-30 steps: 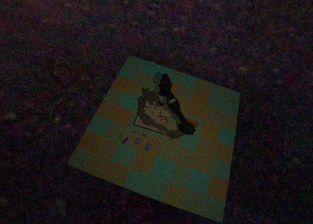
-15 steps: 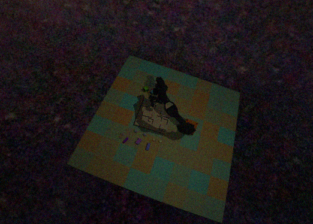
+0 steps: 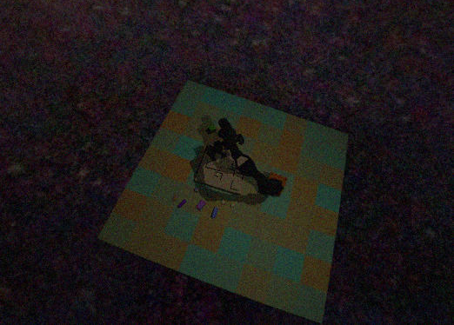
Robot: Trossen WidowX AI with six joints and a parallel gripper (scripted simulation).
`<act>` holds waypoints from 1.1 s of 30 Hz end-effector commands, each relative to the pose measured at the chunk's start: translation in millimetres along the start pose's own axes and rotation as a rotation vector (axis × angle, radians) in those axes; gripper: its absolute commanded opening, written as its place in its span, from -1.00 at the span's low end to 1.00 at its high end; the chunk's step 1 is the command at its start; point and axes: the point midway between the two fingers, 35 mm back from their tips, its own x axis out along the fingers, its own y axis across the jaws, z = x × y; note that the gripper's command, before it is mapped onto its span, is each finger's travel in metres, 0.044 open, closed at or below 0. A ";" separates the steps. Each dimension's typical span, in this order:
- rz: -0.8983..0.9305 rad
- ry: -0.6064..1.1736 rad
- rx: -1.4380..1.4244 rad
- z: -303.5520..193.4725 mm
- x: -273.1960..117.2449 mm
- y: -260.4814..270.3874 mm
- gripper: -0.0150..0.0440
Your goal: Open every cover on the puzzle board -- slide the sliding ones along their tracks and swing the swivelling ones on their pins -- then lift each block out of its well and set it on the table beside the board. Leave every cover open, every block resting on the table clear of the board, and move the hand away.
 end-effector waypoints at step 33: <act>-0.002 0.055 2.095 -111.9 4.9 111.4 -0.49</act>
